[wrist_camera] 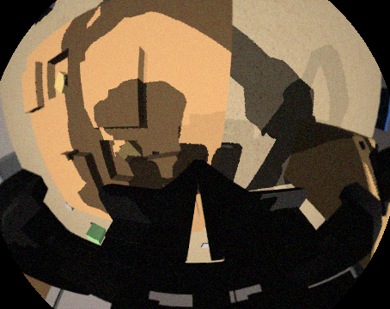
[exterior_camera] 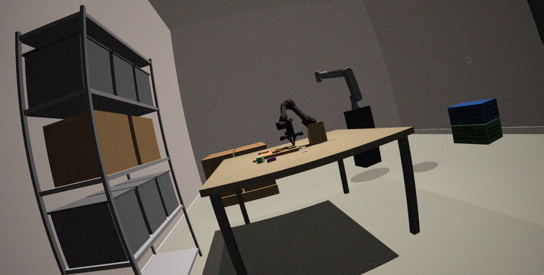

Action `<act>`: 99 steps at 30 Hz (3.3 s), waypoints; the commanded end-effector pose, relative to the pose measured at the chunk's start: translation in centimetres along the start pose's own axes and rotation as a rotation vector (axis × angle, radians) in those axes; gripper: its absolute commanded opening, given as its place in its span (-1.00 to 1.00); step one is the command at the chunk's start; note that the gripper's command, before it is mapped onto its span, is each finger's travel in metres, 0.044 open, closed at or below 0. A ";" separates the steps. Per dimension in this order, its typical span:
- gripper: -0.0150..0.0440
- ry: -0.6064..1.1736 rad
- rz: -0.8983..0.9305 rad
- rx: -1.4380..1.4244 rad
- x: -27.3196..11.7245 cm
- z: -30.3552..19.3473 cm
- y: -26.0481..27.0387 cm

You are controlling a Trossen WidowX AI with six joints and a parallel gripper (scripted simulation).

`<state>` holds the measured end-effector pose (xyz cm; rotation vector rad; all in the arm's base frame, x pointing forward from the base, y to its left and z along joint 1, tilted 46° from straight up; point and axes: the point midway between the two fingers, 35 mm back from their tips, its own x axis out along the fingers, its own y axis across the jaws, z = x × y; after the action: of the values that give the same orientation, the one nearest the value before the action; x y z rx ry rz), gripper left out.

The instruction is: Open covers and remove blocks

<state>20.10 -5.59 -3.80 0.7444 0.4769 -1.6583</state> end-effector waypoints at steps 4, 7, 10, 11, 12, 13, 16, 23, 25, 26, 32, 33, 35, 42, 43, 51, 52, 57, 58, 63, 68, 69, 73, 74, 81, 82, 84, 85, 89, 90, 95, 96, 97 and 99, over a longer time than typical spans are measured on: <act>-0.49 -0.002 0.004 -0.001 0.0 0.1 0.7; -0.49 -0.001 0.004 -0.001 0.0 0.1 1.1; -0.49 -0.002 0.004 -0.001 0.0 0.1 1.5; -0.49 -0.002 0.004 -0.001 0.0 0.1 1.6; -0.49 -0.002 0.004 -0.001 0.0 0.1 1.7; -0.49 -0.002 0.004 -0.001 0.0 0.1 1.9; -0.49 -0.002 0.005 0.000 0.0 0.2 2.2; -0.49 -0.002 0.005 0.000 0.0 0.1 2.8; -0.49 -0.002 0.005 0.000 0.0 0.1 3.0; -0.49 -0.002 0.005 0.000 0.0 0.0 3.2; -0.49 -0.002 0.005 0.000 0.0 -0.1 4.0; -0.49 -0.002 0.005 0.000 0.0 -0.2 4.1; -0.49 -0.002 0.006 0.001 0.0 -0.2 4.4; -0.49 -0.002 0.006 0.001 0.0 -0.4 4.9; -0.49 -0.002 0.006 0.001 0.0 -0.5 5.0; -0.49 -0.001 0.006 0.001 -0.1 -0.9 5.9; -0.49 -0.001 0.006 0.001 -0.1 -1.0 6.1; -0.49 -0.001 0.007 0.002 -0.1 -1.2 6.5; -0.49 -0.001 0.007 0.002 -0.1 -1.2 6.5; -0.49 -0.001 0.007 0.002 -0.1 -1.6 7.0; -0.49 -0.001 0.007 0.002 -0.1 -2.0 7.5; -0.49 -0.001 0.007 0.002 -0.1 -2.1 7.6; -0.49 -0.001 0.007 0.003 -0.1 -2.5 7.9; -0.49 0.000 0.007 0.003 -0.1 -2.6 8.0; -0.49 0.000 0.008 0.003 -0.1 -3.0 8.4; -0.49 0.000 0.008 0.003 -0.1 -3.1 8.4; -0.49 0.000 0.008 0.003 -0.1 -3.4 8.6; -0.49 0.000 0.008 0.003 -0.1 -3.5 8.7; -0.49 0.000 0.008 0.003 -0.1 -3.9 9.0; -0.49 0.000 0.008 0.003 -0.1 -4.0 9.0; -0.49 0.001 0.008 0.004 -0.2 -4.4 9.3; -0.49 0.001 0.008 0.004 -0.3 -4.4 9.3; -0.49 0.001 0.008 0.003 -0.4 -4.4 9.3; -0.49 0.002 0.008 0.003 -0.7 -4.4 9.3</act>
<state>30.04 -4.51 -5.77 0.7445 0.4721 -1.6500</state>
